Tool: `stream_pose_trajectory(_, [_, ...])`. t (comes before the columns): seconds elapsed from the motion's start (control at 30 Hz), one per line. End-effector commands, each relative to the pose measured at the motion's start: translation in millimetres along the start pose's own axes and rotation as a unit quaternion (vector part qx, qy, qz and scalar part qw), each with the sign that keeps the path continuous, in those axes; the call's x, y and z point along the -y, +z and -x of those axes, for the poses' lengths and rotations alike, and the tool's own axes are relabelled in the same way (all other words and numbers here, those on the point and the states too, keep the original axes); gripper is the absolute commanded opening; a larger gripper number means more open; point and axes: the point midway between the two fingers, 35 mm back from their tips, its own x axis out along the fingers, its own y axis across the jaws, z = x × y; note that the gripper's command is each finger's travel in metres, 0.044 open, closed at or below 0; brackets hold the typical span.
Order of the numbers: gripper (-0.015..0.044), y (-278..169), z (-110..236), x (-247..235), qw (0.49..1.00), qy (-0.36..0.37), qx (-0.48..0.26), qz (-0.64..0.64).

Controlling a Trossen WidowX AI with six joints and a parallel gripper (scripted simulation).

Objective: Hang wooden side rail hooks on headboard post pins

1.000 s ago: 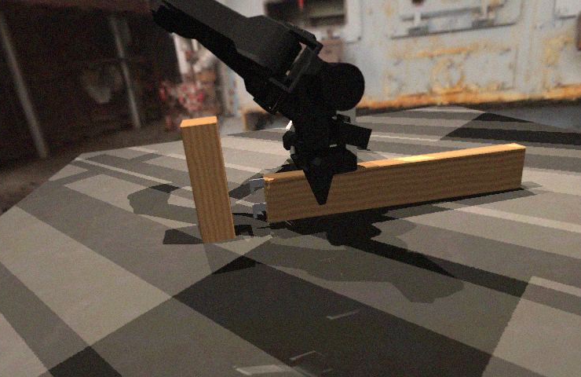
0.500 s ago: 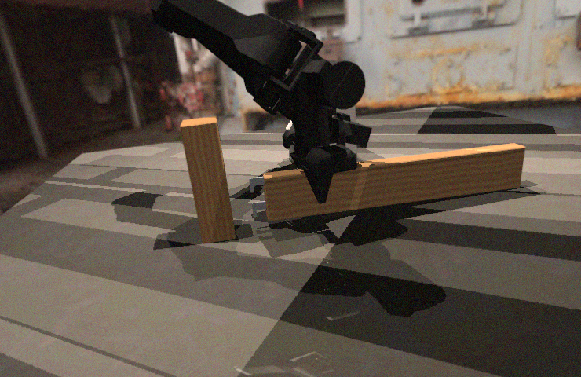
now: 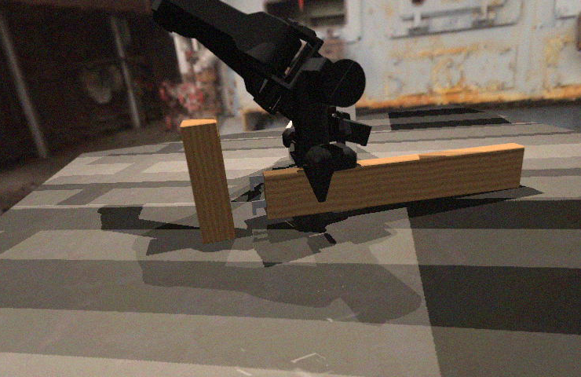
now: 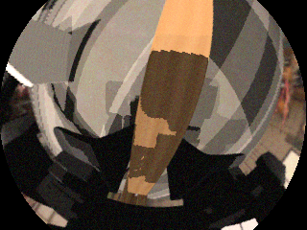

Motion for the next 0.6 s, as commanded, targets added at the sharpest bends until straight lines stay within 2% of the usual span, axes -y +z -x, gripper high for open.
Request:
stream_pose_trajectory(0.0, [0.0000, 1.9, 5.9, 1.5, 1.000, -0.006, 0.002, 0.005])
stream_pose_trajectory(0.57, [0.0000, 1.9, 8.7, 1.4, 1.000, -0.006, 0.002, 0.005])
